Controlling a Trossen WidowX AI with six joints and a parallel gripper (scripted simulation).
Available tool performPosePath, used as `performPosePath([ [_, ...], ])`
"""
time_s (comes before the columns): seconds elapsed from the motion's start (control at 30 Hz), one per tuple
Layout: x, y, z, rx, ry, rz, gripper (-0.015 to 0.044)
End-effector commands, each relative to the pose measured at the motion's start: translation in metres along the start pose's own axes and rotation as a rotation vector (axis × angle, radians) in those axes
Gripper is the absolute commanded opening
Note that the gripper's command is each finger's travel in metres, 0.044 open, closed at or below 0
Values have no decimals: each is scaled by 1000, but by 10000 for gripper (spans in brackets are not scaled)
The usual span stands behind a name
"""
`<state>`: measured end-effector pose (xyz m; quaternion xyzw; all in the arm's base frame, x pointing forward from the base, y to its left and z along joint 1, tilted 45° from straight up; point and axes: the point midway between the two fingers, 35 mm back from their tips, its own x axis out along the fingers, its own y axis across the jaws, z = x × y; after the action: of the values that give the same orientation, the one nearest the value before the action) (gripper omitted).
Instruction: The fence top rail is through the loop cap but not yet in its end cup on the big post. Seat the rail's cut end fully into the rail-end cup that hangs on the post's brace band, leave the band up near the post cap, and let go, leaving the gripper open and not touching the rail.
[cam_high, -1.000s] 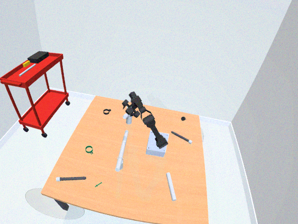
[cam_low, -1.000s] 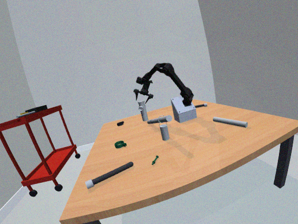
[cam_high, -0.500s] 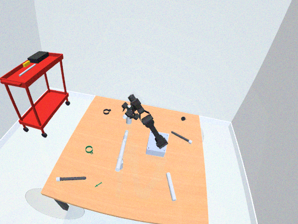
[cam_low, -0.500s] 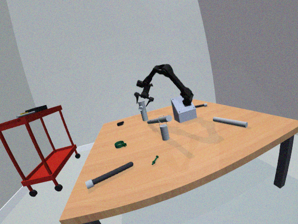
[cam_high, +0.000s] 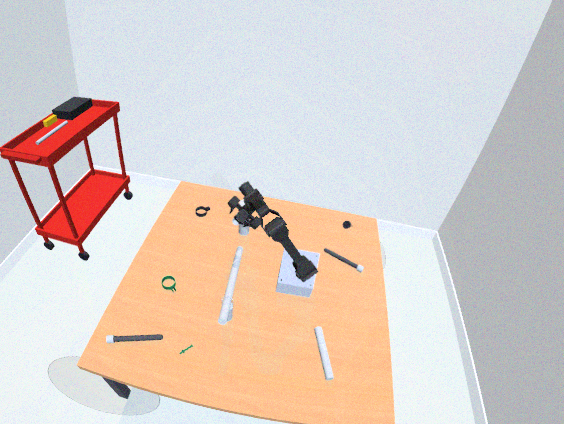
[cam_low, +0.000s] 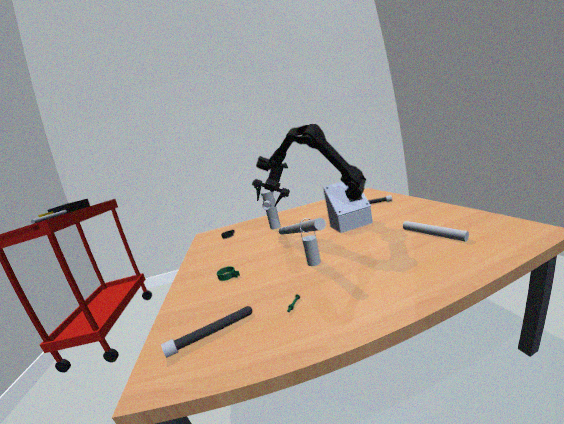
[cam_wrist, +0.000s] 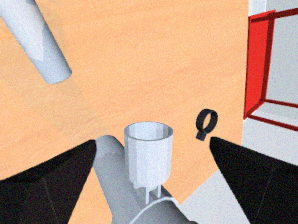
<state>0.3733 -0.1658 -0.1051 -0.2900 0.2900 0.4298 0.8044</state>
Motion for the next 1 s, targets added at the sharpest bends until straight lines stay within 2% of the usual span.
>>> performPosePath([
  [0.0, 11, 4, -2, 11, 0, 11, 440],
  [0.87, 43, 6, 0, 11, -3, 10, 440],
  [0.97, 43, 6, 0, 11, -3, 10, 361],
])
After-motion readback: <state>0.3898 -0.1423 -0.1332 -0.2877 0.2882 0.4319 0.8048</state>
